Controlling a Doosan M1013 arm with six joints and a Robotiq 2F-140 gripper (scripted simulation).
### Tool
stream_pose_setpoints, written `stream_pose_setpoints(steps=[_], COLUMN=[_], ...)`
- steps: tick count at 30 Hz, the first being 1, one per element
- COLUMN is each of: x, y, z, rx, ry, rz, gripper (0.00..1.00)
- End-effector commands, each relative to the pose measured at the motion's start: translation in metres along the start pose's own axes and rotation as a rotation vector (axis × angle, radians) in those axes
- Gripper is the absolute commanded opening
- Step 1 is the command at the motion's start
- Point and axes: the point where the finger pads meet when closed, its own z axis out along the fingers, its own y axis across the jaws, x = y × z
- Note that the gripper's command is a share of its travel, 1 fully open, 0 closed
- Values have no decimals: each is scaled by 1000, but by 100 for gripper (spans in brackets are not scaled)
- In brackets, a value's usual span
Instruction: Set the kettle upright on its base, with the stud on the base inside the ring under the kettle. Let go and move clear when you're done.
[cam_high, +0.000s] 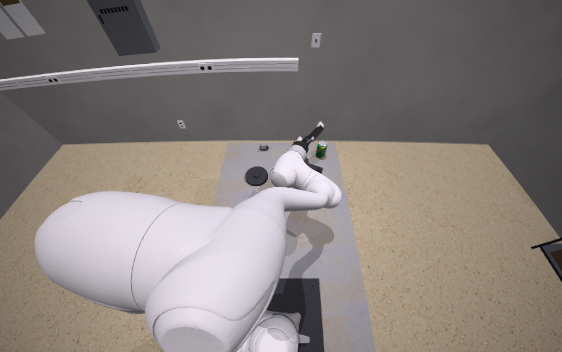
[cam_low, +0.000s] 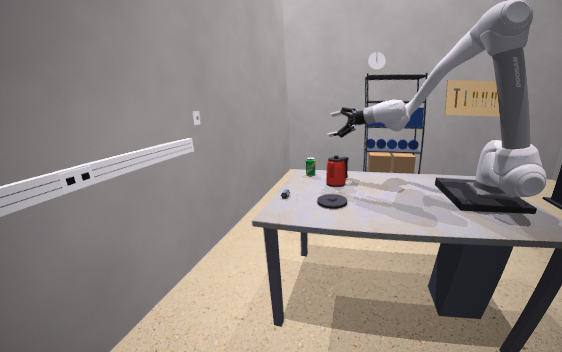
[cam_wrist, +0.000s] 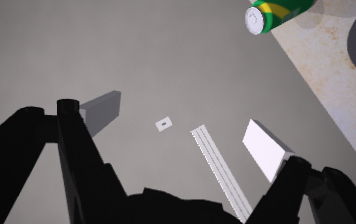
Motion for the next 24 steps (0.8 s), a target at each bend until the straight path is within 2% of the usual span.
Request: stream_pose_setpoints(steps=[1,17,18,24], x=[-1,-1,-1,-1], y=[-1,-1,-1,-2], z=[0,0,0,0], rx=[1,1,1,3], ry=[-1,-1,-1,0], rz=[0,0,0,4], gripper=[100,100,52,52])
